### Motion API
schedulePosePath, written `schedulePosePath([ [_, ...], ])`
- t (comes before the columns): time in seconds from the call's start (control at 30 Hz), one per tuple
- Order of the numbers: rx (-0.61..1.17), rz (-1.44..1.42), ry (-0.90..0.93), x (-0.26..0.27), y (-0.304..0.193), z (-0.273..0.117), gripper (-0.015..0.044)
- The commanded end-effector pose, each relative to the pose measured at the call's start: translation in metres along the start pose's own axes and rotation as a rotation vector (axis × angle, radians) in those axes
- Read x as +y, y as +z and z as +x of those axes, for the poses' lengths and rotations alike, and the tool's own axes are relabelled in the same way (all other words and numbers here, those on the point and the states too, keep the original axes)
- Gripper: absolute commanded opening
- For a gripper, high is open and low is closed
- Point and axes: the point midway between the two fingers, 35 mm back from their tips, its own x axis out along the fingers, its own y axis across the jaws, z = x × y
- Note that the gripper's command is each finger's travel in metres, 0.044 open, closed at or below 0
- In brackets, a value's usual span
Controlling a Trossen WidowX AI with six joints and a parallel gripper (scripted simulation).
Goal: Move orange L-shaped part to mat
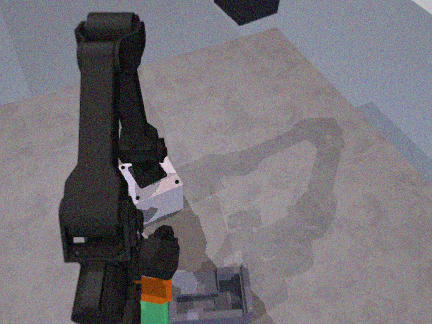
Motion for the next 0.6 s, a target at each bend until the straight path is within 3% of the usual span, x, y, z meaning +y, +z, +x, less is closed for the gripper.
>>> schedulePosePath([
  [0.0, 0.007, -0.004, -0.003, 0.003, -0.020, 0.000, 0.0000],
  [0.57, 0.008, -0.004, -0.003, 0.005, -0.035, 0.011, 0.0000],
])
